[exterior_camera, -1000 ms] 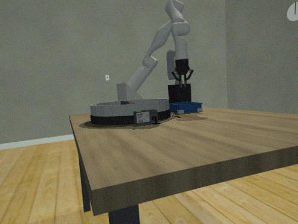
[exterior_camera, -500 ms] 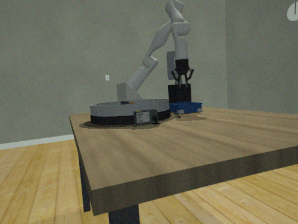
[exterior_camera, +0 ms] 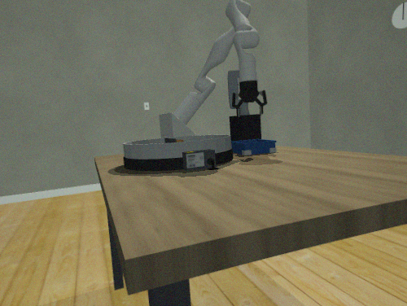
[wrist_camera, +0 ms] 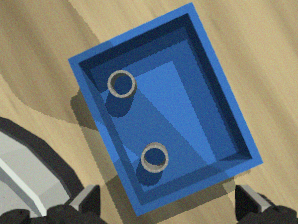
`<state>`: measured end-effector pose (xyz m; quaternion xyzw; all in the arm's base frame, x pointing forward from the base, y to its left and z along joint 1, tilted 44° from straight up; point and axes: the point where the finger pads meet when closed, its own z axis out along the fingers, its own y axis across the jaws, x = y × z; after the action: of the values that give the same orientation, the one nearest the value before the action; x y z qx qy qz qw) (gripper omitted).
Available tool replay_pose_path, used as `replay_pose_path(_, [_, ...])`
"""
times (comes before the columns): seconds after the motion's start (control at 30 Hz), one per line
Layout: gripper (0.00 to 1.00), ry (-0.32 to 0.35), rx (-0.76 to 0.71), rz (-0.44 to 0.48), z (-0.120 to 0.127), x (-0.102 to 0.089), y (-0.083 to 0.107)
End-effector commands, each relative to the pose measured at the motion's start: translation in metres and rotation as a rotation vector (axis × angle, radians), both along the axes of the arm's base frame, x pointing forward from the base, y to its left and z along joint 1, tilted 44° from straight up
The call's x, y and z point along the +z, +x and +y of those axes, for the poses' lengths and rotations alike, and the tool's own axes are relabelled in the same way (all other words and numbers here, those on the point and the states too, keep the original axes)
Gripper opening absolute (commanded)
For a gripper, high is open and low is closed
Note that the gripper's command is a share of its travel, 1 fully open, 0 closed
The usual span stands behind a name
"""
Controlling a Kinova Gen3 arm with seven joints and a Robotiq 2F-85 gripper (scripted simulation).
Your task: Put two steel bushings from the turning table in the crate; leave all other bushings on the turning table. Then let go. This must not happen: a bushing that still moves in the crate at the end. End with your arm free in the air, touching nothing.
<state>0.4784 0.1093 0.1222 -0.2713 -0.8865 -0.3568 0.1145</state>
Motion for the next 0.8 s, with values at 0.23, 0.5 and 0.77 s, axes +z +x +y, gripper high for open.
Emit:
replay_pose_path(0.23, [1.00, -0.001, -0.001, -0.001, -0.001, 0.000, 0.000])
replay_pose_path(0.5, [1.00, 0.000, 0.024, -0.026, -0.002, 0.002, -0.003])
replay_pose_path(0.77, [1.00, 0.000, 0.124, -0.123, -0.005, 0.011, -0.015])
